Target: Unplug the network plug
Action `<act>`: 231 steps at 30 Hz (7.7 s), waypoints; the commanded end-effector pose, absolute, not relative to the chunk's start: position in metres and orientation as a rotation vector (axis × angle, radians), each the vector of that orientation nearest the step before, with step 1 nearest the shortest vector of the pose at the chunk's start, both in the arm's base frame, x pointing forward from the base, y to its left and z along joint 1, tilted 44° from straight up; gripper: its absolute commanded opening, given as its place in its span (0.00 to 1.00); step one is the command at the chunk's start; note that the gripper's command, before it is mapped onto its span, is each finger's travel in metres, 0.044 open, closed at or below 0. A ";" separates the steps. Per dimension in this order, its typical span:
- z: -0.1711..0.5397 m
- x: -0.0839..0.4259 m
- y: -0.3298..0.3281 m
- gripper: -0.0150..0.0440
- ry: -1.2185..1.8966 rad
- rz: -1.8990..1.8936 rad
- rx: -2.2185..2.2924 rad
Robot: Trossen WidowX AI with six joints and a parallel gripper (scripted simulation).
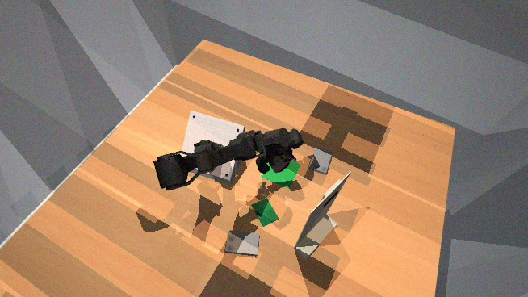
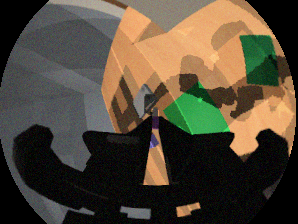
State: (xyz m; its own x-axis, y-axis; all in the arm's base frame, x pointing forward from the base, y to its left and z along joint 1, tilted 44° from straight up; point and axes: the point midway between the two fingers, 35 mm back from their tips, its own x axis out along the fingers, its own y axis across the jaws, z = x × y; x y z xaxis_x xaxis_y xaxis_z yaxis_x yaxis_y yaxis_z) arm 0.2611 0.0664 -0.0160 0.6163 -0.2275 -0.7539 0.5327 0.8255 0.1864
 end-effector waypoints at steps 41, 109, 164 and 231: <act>-0.065 0.240 0.026 0.25 0.954 -0.569 0.370; -0.067 0.235 0.014 0.52 0.949 -0.570 0.369; -0.021 0.230 0.057 0.52 0.958 -0.569 0.373; 0.079 0.220 0.147 0.92 0.957 -0.568 0.371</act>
State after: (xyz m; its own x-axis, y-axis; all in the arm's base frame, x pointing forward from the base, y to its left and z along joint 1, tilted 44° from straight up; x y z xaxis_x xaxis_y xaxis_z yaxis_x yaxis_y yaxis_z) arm 0.2197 0.1468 0.0777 0.4482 -0.2842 -0.8476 0.6009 0.7977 0.0503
